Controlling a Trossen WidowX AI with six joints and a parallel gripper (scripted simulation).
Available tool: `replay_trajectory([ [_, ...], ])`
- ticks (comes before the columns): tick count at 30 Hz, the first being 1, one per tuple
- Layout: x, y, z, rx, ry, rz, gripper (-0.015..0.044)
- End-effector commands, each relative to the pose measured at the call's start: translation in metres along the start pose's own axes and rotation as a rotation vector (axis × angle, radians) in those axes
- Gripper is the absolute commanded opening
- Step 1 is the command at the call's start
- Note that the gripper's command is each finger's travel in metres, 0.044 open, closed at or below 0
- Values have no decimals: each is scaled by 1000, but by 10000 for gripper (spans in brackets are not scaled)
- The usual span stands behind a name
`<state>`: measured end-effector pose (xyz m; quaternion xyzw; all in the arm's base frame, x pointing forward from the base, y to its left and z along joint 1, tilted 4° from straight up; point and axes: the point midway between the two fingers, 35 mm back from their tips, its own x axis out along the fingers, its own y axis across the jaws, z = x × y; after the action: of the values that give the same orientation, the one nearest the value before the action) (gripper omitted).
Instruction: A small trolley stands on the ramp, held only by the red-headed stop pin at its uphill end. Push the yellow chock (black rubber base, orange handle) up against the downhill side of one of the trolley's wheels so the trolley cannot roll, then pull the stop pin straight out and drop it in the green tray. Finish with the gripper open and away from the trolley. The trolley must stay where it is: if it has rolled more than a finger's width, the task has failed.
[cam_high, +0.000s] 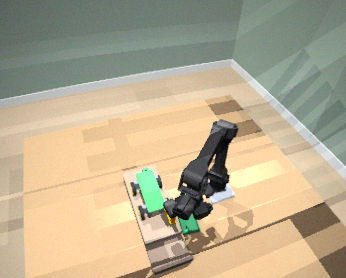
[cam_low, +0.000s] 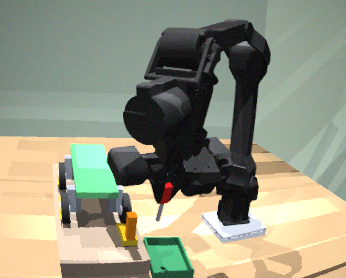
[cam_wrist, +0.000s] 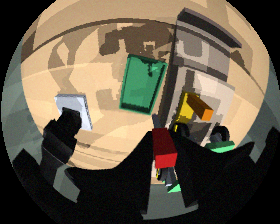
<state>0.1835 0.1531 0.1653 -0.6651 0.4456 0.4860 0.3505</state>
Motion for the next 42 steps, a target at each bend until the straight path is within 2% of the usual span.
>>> replay_trajectory([
  [1, 0, 1, -1, -118, -28, -12, 0],
  [37, 1, 2, -9, -1186, -192, -183, 0],
  [42, 1, 2, -9, -1230, -195, -196, 0],
])
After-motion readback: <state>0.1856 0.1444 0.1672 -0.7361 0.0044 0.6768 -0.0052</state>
